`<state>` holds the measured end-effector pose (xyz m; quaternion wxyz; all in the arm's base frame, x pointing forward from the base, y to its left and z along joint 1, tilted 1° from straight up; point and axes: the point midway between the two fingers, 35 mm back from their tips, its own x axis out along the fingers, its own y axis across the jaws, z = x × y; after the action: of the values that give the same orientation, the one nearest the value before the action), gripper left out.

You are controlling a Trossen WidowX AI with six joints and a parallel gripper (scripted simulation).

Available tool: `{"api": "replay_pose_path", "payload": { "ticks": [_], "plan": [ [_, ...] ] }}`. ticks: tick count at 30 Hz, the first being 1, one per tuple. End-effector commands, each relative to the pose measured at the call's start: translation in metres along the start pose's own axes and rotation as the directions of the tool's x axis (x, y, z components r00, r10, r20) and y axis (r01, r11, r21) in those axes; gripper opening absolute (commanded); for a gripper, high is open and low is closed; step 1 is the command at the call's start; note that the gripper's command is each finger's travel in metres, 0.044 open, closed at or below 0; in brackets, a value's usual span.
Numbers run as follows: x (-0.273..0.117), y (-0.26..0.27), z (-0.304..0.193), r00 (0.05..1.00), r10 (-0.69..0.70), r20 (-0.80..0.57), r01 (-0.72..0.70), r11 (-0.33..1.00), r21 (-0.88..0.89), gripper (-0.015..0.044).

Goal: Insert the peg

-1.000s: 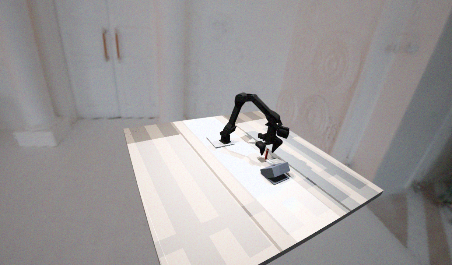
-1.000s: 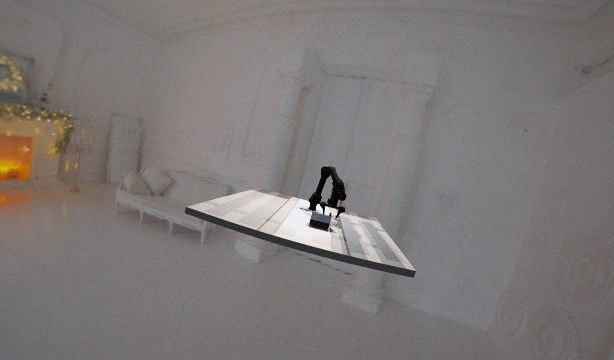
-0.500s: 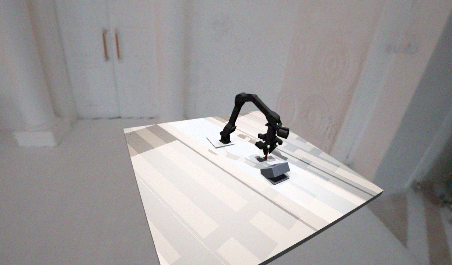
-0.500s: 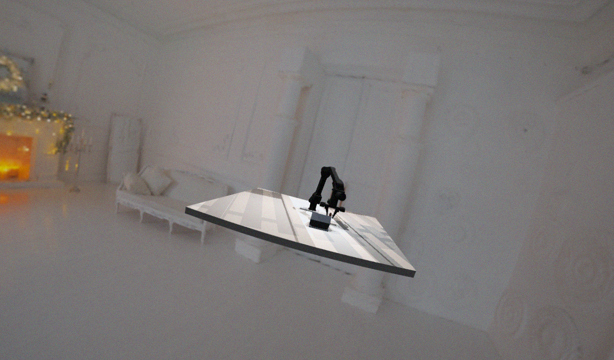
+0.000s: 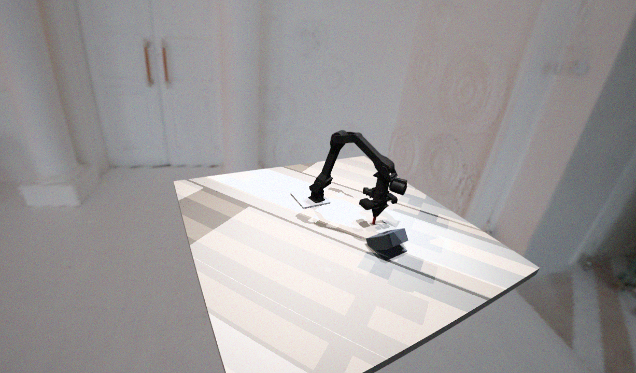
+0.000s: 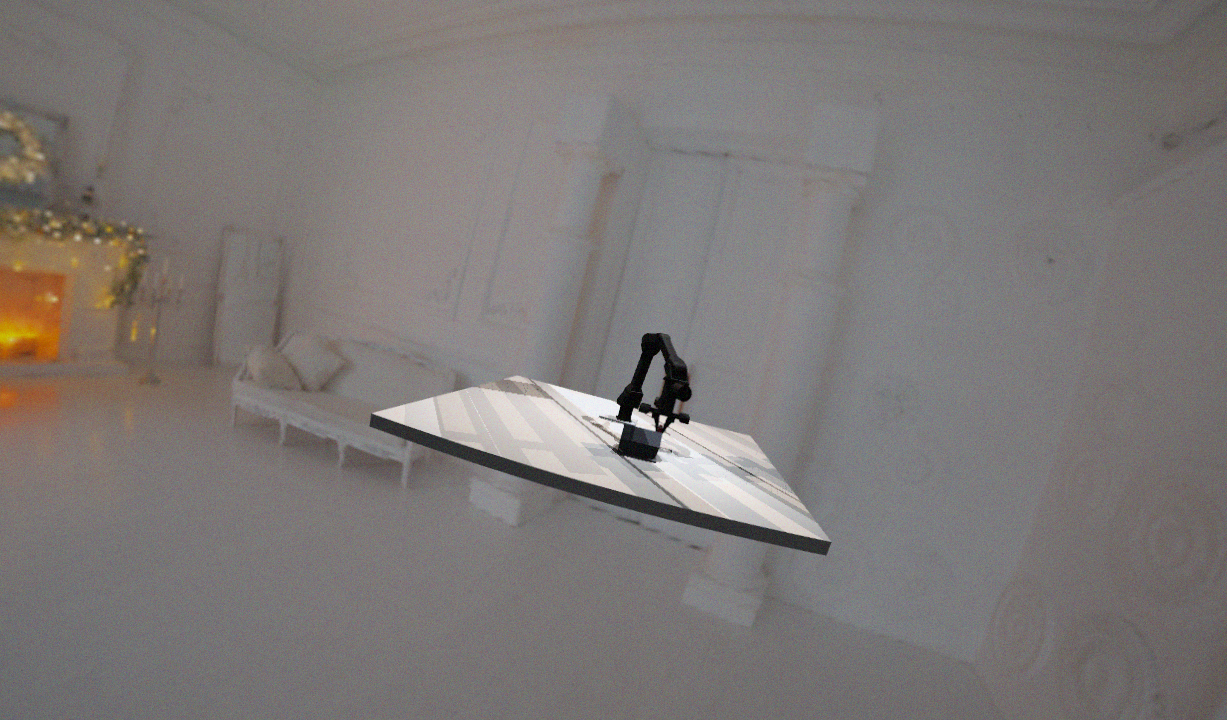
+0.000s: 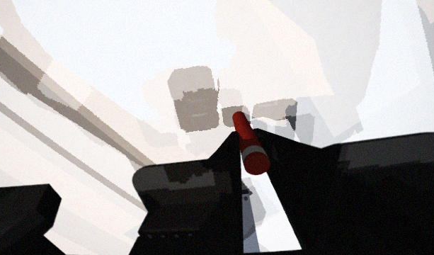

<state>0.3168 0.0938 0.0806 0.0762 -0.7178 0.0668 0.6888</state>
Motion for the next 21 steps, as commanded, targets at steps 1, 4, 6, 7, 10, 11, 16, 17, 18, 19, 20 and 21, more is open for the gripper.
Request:
{"api": "replay_pose_path", "payload": {
  "ticks": [1, 4, 6, 7, 10, 11, 16, 17, 18, 19, 20, 21],
  "plan": [
    [-0.01, -0.001, -0.002, 1.0, -0.002, -0.003, 0.002, 1.0, -0.001, 0.0],
    [-0.021, -0.001, -0.003, 1.0, -0.003, -0.002, 0.003, 1.0, -0.002, 0.0],
    [-0.028, -0.001, -0.003, 1.0, -0.003, -0.002, 0.003, 1.0, -0.002, 0.0],
    [-0.031, -0.001, -0.003, 1.0, -0.003, -0.002, 0.003, 1.0, -0.003, 0.0],
    [-0.041, -0.002, -0.004, 1.0, -0.004, -0.001, 0.004, 1.0, -0.003, 0.0],
    [-0.045, -0.002, -0.004, 1.0, -0.004, -0.001, 0.004, 1.0, -0.004, 0.0],
    [-0.061, -0.002, -0.004, 1.0, -0.004, 0.0, 0.004, 1.0, -0.005, 0.0],
    [-0.064, -0.002, -0.004, 1.0, -0.005, 0.0, 0.005, 1.0, -0.005, 0.0],
    [-0.067, -0.001, -0.005, 1.0, -0.005, 0.0, 0.005, 1.0, -0.005, 0.0],
    [-0.07, -0.001, -0.005, 1.0, -0.005, 0.0, 0.005, 1.0, -0.006, 0.0],
    [-0.073, -0.001, -0.005, 1.0, -0.005, 0.0, 0.005, 1.0, -0.006, 0.0],
    [-0.076, -0.001, -0.005, 1.0, -0.005, 0.0, 0.005, 1.0, -0.006, 0.0]
  ]
}}
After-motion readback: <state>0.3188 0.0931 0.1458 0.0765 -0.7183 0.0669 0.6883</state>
